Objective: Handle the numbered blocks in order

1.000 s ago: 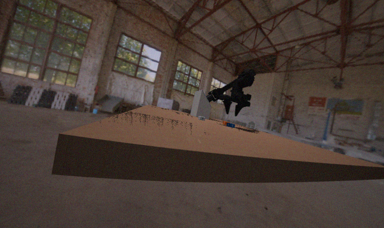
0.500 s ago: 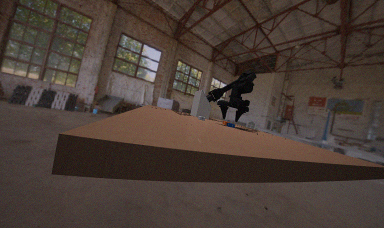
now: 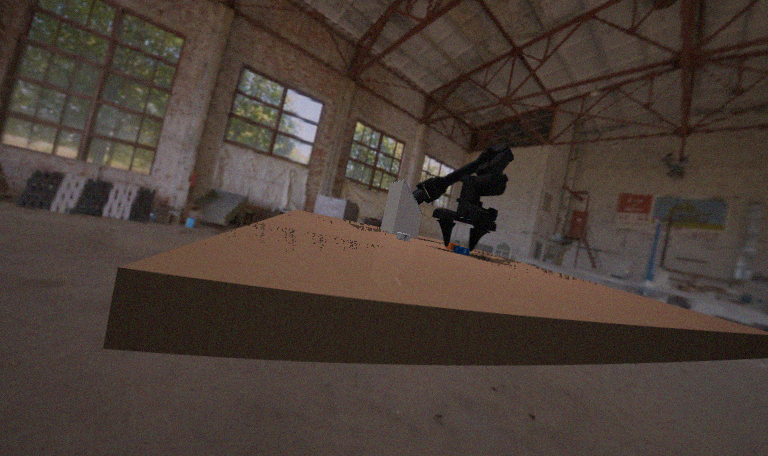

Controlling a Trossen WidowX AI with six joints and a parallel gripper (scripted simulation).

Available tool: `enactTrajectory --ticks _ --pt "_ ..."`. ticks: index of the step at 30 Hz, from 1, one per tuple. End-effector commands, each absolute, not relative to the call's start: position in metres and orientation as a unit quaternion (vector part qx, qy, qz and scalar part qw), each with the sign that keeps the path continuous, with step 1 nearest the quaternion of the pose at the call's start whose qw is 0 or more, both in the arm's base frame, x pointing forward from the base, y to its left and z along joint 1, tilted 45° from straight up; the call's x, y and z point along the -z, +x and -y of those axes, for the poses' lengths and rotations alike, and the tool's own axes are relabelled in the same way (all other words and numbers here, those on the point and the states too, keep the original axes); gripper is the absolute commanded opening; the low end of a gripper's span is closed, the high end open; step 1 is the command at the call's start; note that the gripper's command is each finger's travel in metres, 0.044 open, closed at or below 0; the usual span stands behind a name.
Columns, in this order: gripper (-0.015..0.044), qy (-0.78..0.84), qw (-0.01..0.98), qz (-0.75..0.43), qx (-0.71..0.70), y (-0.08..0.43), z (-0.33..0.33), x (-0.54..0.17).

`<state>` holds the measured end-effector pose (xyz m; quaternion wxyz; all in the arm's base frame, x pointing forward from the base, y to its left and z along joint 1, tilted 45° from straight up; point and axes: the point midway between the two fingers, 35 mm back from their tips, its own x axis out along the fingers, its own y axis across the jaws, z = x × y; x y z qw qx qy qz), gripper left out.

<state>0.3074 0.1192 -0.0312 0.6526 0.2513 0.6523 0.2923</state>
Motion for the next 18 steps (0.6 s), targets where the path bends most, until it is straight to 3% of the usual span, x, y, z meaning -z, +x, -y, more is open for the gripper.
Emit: enactTrajectory --ticks 1,10,18 --pt "0.0348 0.255 0.650 -0.654 -0.291 0.3063 -0.1209 0.0338" --pt "0.0120 0.255 0.650 -0.654 -0.291 0.3063 -0.1209 0.0338" --pt "0.0120 0.255 0.650 -0.654 -0.291 0.3063 -0.1209 0.0338"
